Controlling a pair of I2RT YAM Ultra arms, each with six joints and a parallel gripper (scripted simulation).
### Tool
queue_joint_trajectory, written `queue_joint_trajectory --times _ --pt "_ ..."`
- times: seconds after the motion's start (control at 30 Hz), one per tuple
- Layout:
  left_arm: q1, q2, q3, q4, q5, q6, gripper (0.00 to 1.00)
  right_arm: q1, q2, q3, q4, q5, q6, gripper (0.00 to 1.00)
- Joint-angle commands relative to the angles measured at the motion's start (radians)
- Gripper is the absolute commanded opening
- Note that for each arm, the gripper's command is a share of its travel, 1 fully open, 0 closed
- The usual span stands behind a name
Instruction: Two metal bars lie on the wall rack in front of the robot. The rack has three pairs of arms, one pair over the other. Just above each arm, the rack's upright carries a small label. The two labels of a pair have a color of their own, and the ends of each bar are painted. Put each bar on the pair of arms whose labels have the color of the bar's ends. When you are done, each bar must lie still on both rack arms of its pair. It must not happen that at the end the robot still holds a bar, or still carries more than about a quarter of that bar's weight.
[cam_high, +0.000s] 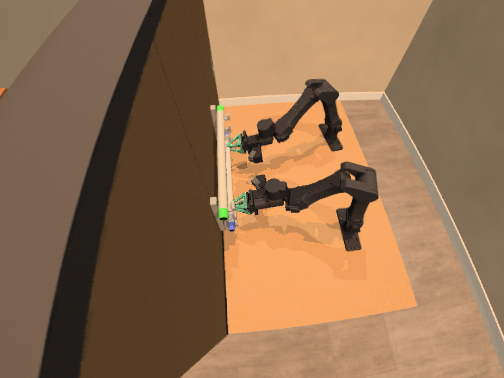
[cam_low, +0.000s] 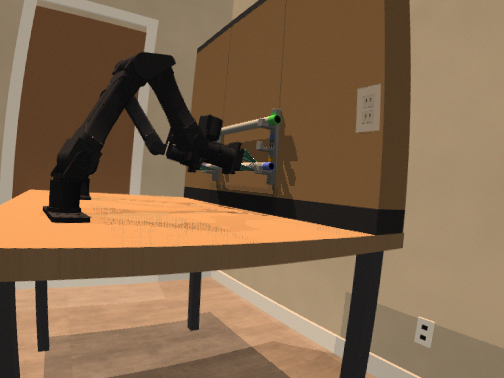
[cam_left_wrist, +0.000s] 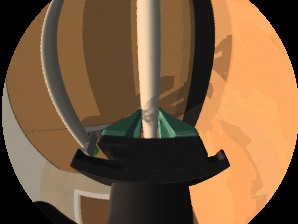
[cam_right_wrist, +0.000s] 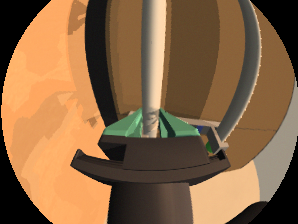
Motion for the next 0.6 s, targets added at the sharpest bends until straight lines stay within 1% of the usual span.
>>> queue_joint_trajectory --times 0.0,0.57 --pt "0.005 -0.067 0.067 0.076 -0.025 0.027 0.00 -0.001 -0.068 0.071 0.059 0.026 -0.049 0.00" --pt "0.005 -0.075 0.076 0.059 -0.024 0.028 0.00 -0.002 -0.073 0.081 0.043 0.027 -0.049 0.00"
